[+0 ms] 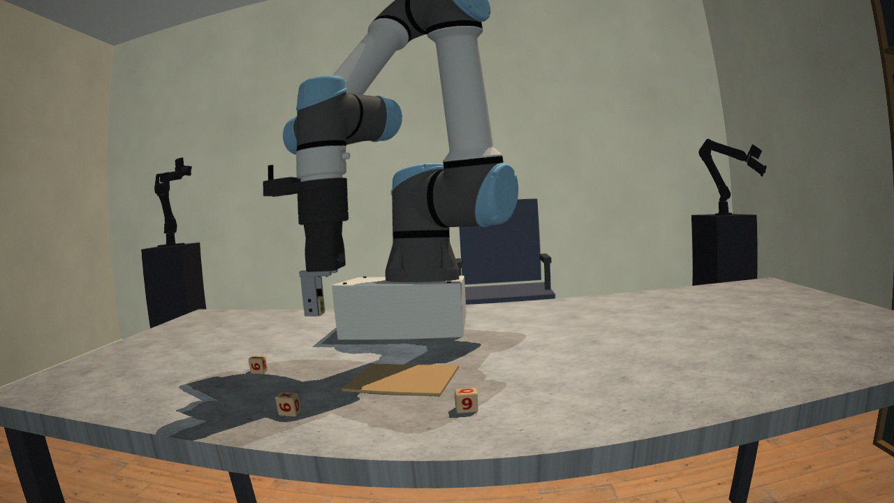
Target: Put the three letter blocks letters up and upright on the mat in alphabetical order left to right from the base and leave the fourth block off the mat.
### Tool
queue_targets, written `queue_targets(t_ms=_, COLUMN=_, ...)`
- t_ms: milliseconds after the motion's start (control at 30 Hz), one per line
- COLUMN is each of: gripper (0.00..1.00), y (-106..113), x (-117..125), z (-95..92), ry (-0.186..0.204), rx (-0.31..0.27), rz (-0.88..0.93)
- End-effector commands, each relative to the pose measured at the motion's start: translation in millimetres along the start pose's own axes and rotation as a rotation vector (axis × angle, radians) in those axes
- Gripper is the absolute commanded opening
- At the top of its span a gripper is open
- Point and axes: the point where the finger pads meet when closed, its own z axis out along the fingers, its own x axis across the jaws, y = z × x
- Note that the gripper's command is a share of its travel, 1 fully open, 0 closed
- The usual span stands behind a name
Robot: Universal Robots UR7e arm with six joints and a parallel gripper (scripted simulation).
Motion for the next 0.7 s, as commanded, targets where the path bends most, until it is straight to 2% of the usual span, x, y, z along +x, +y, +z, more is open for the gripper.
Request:
queue_targets(t_ms=0, gripper=0.49, y=-2, x=0, z=-0.8, ry=-0.002, rx=0.002, rz=0.002)
queue_targets(t_ms=267, gripper=0.49, y=-2, x=0, z=0.3, ry=-0.001, rx=0.001, rz=0.001)
queue_targets(t_ms=433, gripper=0.49, y=-1, x=1, z=9.7, ry=0.002, rx=-0.001, rz=0.001)
queue_targets(t_ms=600, gripper=0.49, y=-1, x=2, z=28.3, ry=0.002, rx=-0.001, rz=0.001)
queue_targets(t_ms=667, gripper=0.49, y=-1, x=2, z=28.3, ry=0.002, rx=-0.001, rz=0.001)
